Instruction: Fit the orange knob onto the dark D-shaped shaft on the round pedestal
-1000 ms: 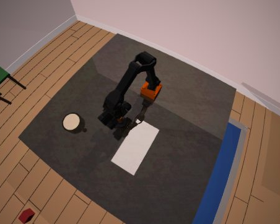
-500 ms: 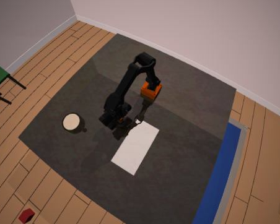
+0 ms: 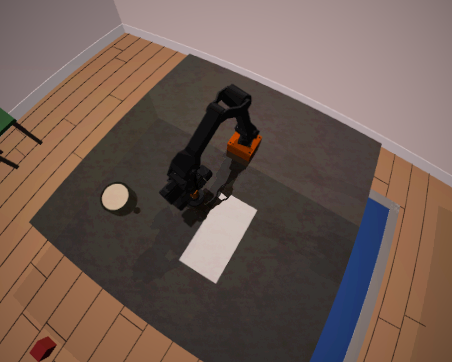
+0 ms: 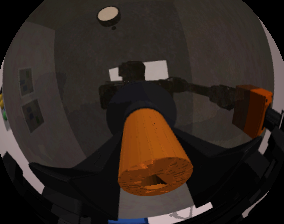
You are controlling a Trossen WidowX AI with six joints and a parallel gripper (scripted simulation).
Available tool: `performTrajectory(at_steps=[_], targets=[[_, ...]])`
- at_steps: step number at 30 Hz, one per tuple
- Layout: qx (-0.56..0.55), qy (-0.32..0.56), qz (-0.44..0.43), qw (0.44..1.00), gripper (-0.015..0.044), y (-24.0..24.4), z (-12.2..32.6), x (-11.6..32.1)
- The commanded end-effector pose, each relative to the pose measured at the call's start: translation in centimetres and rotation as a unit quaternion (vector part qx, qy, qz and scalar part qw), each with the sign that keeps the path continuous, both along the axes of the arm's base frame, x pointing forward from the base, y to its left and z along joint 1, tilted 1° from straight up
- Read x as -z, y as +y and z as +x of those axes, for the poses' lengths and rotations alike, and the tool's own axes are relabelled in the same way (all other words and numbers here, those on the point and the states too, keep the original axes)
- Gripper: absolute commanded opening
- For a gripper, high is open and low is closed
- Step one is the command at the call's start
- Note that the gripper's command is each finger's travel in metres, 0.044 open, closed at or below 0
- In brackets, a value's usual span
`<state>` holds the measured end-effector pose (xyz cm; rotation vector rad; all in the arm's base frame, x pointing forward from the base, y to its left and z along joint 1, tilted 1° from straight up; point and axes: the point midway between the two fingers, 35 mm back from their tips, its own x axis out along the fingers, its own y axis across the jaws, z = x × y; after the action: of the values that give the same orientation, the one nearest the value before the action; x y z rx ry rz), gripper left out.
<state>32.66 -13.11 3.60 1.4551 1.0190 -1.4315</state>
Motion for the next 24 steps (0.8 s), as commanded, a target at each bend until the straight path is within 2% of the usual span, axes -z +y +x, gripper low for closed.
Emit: performTrajectory(at_steps=[1, 10, 16, 22, 24], targets=[[0.0, 0.0, 0.0, 1.0, 0.021, 0.0, 0.0, -0.1], [0.0, 0.0, 0.0, 1.0, 0.044, 0.0, 0.0, -0.1], [0.0, 0.0, 0.0, 1.0, 0.044, 0.0, 0.0, -0.3], [0.0, 0.0, 0.0, 1.0, 0.044, 0.0, 0.0, -8.6], [0.0, 0.0, 0.0, 1.0, 0.044, 0.0, -0.2, -9.6]])
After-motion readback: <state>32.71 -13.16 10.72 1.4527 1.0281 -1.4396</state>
